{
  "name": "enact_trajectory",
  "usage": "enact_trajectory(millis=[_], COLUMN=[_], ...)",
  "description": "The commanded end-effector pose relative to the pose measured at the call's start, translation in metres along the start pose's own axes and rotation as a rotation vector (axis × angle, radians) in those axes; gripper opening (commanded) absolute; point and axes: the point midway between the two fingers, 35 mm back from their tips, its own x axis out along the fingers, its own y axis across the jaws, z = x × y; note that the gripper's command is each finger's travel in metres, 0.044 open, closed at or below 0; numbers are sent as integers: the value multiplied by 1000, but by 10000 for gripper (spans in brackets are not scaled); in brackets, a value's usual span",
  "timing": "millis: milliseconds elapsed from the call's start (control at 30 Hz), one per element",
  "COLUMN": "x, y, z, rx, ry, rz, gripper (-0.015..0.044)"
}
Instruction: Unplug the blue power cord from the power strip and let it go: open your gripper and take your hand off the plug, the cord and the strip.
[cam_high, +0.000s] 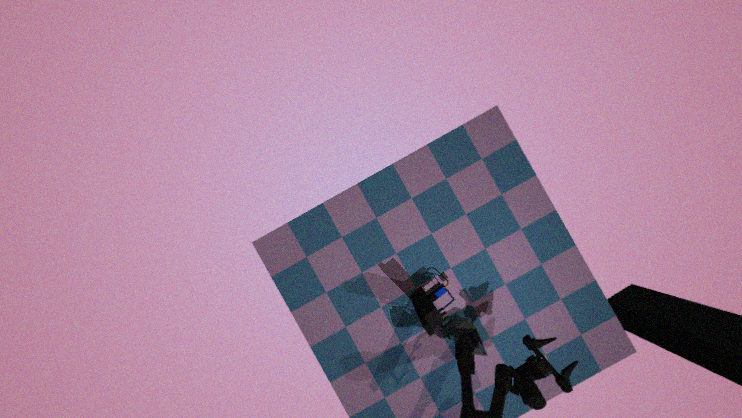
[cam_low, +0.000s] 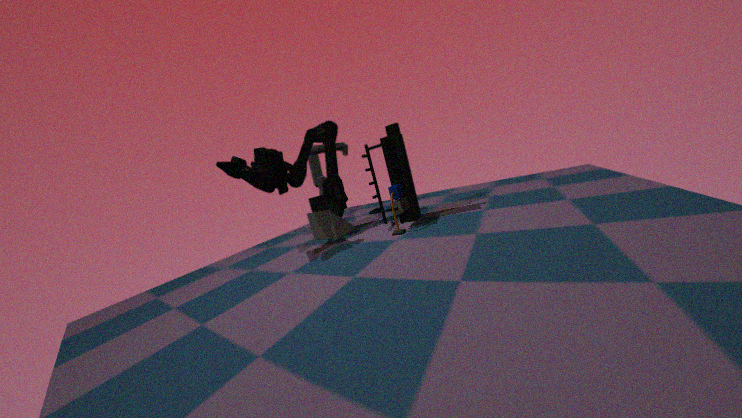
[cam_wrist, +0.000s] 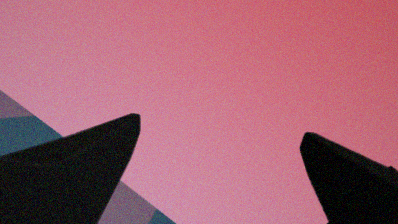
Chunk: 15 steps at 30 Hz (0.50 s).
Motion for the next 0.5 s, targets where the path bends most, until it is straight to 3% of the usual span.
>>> enact_trajectory(millis=[0, 267, 467], x=[2, 61, 70], y=[2, 94, 145], z=[0, 19, 32], rx=[8, 338, 459], ry=[3, 248, 429], rz=[10, 406, 552], gripper=[374, 164, 160])
